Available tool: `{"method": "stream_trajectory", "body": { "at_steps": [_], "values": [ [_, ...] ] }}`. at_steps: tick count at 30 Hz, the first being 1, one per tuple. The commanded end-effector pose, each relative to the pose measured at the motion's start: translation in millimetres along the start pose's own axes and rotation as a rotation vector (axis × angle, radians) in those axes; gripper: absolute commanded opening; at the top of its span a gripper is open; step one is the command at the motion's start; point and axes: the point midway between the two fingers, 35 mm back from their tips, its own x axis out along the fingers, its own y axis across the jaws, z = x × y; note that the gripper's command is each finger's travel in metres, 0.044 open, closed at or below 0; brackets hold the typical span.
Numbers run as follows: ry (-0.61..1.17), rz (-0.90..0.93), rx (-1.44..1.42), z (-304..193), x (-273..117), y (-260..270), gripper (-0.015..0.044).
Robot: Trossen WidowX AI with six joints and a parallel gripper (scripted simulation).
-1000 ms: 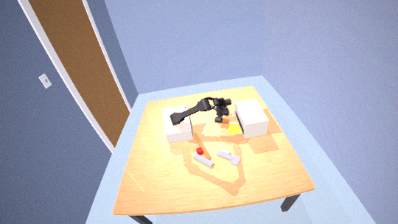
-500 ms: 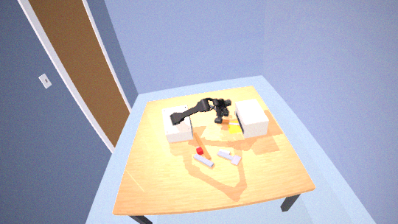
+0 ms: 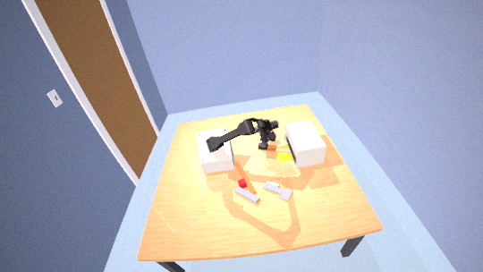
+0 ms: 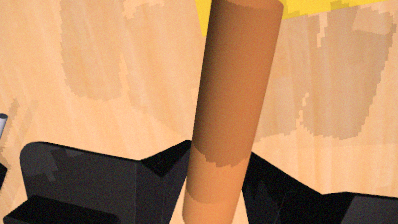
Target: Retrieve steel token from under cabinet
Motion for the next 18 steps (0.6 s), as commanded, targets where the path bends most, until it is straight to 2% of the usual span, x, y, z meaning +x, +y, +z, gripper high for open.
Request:
{"method": "stream_trajectory", "body": {
  "at_steps": [1, 18],
  "values": [
    [0.001, -0.005, -0.002, -9.0, 0.8, -0.5, 0.0000],
    [0.002, -0.005, -0.002, -34.1, 1.0, 1.2, 0.0000]
  ]
}}
